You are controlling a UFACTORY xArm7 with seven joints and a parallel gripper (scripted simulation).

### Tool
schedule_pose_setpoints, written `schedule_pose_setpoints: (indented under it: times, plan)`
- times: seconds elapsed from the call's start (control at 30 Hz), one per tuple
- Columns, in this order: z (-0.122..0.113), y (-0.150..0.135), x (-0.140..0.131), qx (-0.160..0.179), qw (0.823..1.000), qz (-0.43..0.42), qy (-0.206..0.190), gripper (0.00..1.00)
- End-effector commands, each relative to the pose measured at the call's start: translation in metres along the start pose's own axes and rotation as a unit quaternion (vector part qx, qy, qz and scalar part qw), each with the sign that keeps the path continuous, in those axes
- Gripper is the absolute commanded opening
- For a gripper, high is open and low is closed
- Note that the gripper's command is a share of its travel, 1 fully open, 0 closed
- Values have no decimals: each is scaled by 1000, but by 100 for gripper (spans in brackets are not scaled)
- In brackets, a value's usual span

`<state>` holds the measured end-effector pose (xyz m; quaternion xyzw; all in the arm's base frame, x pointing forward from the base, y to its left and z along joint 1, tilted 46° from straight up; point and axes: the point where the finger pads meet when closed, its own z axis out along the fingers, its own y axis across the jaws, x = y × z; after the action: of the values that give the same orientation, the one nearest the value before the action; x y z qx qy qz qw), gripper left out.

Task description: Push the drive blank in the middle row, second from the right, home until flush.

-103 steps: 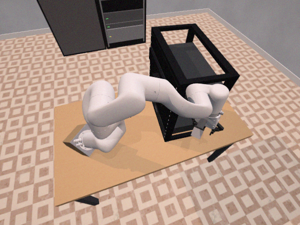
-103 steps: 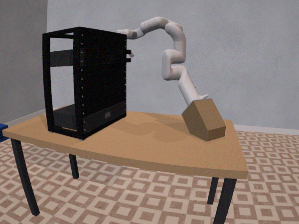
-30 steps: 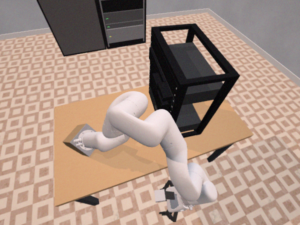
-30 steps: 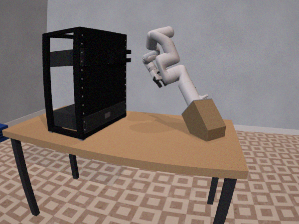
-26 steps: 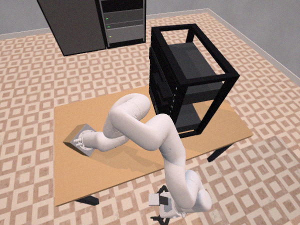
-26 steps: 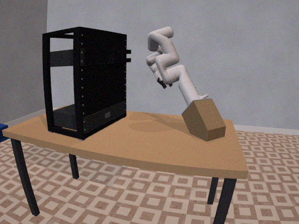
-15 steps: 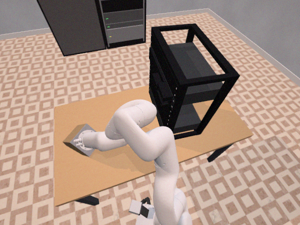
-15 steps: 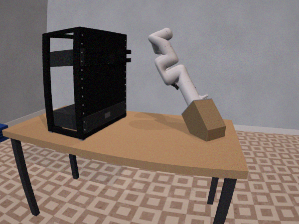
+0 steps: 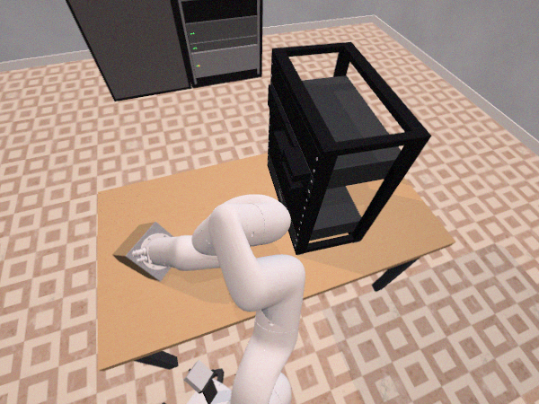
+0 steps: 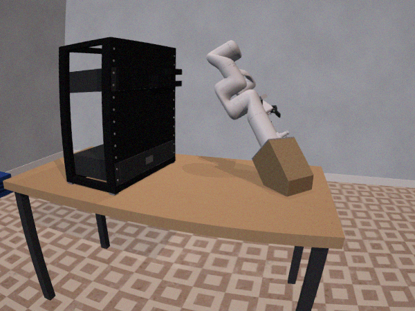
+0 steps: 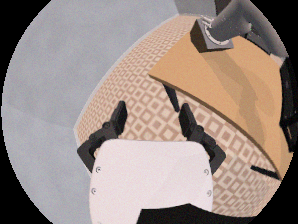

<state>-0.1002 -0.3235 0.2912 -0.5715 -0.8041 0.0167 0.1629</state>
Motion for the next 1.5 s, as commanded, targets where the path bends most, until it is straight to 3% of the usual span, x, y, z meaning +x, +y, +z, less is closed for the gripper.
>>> schedule_pose_setpoints:
  times: [0.0,0.13,0.2,0.4,0.7,0.77,0.97,1.0,1.27,1.33,1.47]
  plan:
    - [36,-25,27,-21,997,56,49,100]
    - [62,-37,51,-38,991,97,88,100]
    - [62,-37,51,-38,991,97,88,100]
    - [103,-50,96,-66,973,162,153,100]
    - [158,-52,175,-112,925,257,257,100]
    - [158,-52,175,-112,925,257,257,100]
    - [188,-37,236,-146,876,318,332,100]
    - [188,-37,236,-146,876,318,332,100]
    - [214,0,312,-189,796,384,427,100]
    - [214,0,312,-189,796,384,427,100]
    - [220,24,346,-210,752,409,471,100]
